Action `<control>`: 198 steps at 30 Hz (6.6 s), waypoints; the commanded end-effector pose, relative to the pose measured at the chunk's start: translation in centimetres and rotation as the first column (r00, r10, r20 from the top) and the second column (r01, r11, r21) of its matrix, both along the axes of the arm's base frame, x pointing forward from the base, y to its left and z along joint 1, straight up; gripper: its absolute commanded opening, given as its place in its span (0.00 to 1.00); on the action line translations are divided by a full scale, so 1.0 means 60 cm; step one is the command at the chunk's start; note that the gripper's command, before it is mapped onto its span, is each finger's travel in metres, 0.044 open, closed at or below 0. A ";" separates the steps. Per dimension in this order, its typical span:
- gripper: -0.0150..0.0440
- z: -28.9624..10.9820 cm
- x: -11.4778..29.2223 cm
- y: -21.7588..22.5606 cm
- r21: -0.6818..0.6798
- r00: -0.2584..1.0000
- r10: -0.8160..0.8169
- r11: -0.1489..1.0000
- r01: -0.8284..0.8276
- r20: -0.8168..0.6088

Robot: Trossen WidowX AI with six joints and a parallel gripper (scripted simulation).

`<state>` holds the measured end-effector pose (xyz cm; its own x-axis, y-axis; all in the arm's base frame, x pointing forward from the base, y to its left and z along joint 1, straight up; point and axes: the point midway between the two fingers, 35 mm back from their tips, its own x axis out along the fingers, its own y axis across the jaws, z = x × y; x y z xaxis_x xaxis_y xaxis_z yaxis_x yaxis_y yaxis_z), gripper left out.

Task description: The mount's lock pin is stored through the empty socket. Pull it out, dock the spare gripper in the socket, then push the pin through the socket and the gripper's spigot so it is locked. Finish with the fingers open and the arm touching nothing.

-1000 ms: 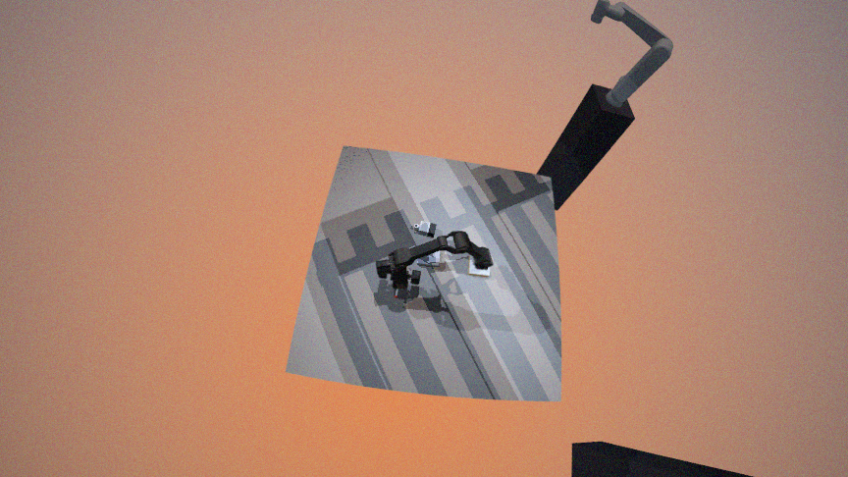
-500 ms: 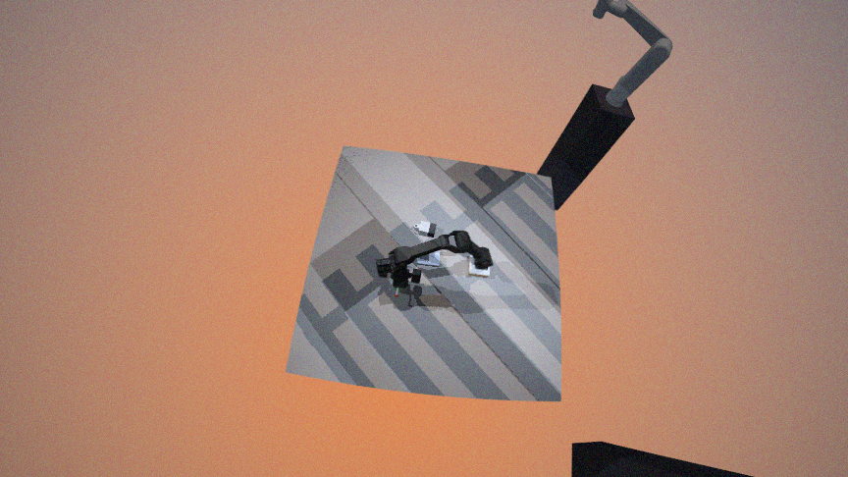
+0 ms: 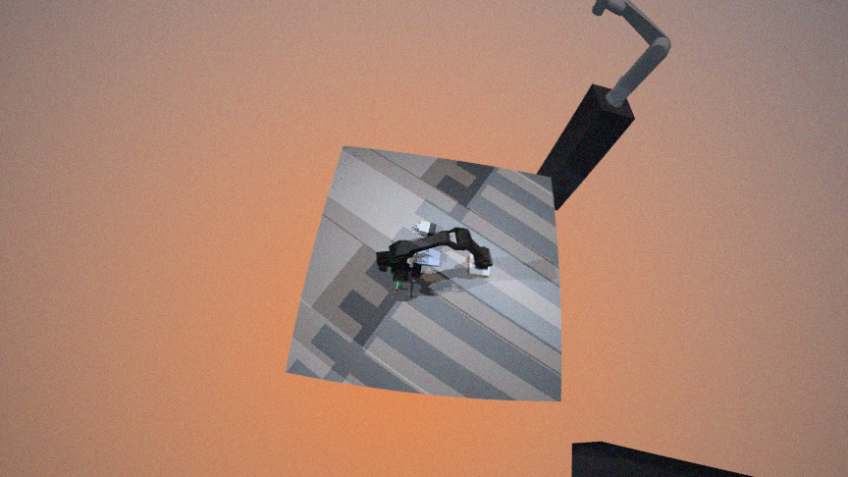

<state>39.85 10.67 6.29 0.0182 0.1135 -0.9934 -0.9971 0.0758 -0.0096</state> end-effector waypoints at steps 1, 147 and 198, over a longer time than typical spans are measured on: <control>0.25 0.007 -0.001 -0.021 0.000 1.000 0.004 1.000 -0.004 0.000; 1.00 0.111 -0.019 -0.057 -0.005 1.000 0.002 1.000 -0.002 -0.022; 1.00 0.126 -0.185 -0.451 0.414 -0.050 -0.998 -0.031 0.910 0.036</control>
